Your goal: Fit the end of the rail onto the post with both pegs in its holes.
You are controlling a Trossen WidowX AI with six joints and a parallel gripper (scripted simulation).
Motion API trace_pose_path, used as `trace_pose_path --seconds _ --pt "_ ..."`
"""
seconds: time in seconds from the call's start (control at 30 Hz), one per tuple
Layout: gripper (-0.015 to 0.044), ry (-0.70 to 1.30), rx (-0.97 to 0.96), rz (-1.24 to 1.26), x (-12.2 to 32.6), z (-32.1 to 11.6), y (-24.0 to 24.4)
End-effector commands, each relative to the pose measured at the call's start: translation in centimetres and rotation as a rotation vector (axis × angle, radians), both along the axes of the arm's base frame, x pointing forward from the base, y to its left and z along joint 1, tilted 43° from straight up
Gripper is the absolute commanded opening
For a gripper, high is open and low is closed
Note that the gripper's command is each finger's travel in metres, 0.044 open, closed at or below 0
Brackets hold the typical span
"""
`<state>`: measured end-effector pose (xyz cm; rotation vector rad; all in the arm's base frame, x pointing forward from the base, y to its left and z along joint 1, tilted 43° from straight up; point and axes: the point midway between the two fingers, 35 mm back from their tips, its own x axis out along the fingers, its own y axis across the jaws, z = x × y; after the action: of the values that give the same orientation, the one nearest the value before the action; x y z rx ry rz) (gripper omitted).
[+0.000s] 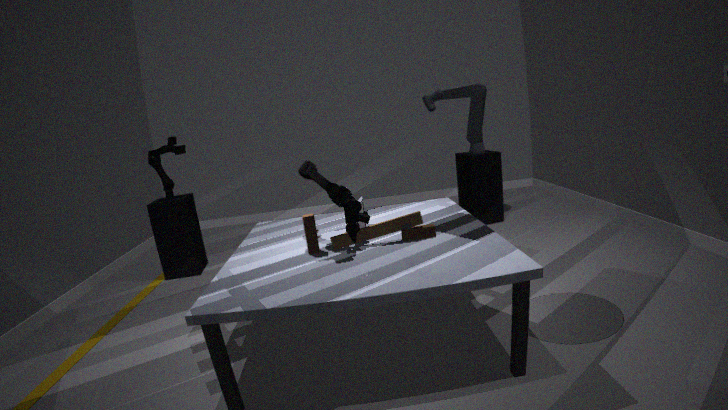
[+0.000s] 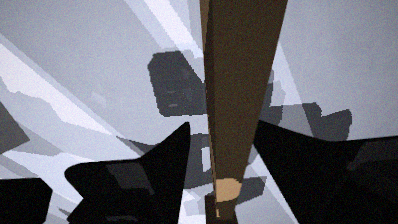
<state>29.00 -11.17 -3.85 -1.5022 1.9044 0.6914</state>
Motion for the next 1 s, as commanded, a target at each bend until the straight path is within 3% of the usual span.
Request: trace_pose_path --seconds 0.0,0.13,0.4,0.97 --pt "0.0177 0.003 -0.003 0.007 0.03 0.01 -0.04" --pt "0.0072 0.003 -0.003 0.007 0.03 0.01 -0.04" --pt "0.0 0.003 -0.003 0.007 0.03 0.01 -0.04" --pt "0.0 0.003 -0.003 0.007 0.06 0.19 0.2"
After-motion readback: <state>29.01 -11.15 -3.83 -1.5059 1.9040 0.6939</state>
